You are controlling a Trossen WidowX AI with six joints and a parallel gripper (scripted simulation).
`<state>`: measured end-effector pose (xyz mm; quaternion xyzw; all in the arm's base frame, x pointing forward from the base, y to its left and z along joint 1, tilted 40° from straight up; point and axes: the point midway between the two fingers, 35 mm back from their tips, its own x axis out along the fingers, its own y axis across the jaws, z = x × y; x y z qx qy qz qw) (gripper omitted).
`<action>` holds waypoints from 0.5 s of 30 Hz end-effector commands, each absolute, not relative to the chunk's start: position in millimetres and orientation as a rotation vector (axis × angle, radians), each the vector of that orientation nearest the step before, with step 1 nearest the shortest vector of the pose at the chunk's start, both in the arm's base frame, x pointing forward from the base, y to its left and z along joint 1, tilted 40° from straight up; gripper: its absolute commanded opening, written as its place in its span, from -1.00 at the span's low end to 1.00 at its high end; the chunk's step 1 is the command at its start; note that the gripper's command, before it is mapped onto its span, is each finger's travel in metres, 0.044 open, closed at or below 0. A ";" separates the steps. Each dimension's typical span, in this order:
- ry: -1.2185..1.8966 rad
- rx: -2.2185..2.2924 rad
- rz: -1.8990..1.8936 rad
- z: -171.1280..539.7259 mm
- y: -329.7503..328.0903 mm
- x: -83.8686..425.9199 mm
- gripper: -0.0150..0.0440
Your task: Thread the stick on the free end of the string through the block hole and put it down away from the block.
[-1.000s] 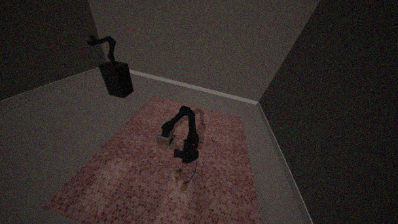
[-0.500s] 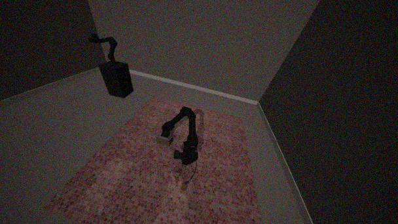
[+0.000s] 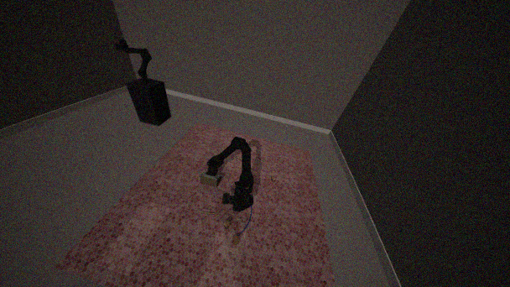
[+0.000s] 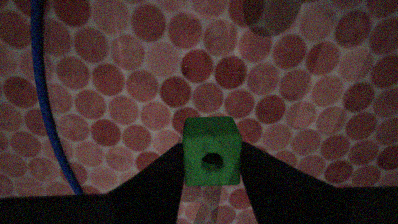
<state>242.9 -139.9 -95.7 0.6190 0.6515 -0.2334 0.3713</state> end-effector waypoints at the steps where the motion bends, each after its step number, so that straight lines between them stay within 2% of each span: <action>1: 1.670 1.587 -0.598 -95.5 -140.2 243.1 -0.31; 3: 1.670 1.587 -0.598 -95.5 -140.2 243.1 -0.36; 5: 1.670 1.587 -0.598 -95.5 -140.2 243.1 -0.49; 15: 1.670 1.587 -0.598 -92.4 -142.9 242.9 -0.49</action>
